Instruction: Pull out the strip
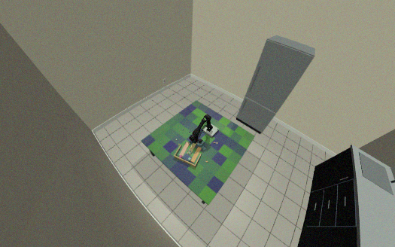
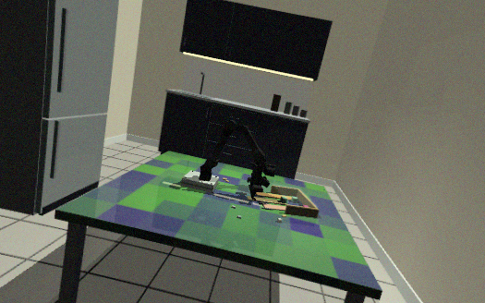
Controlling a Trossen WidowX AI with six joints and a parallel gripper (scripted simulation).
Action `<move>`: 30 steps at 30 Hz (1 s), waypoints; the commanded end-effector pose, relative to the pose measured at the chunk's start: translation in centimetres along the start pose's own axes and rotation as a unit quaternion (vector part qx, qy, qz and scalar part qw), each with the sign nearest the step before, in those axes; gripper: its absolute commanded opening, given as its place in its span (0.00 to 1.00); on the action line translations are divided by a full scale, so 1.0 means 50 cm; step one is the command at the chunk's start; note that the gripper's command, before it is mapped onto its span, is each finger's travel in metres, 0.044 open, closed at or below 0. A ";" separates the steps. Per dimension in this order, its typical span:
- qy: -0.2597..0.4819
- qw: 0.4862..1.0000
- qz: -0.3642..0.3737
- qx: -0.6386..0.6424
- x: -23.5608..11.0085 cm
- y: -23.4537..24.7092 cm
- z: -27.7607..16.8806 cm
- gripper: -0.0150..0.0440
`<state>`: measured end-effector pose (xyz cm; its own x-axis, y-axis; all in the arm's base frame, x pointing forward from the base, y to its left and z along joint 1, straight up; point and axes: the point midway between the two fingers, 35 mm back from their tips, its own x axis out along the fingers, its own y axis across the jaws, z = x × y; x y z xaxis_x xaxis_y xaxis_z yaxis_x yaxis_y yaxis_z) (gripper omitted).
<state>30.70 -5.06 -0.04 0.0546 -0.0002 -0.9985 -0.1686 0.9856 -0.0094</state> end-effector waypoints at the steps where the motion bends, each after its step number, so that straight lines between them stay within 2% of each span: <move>1: 0.014 1.000 0.003 0.001 0.011 0.002 -0.028 0.25; 30: 0.016 1.000 0.003 0.001 0.009 0.000 -0.115 0.25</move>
<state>26.32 -5.96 -0.21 0.0536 -0.0022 -0.9986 -0.1702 0.9853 -0.0113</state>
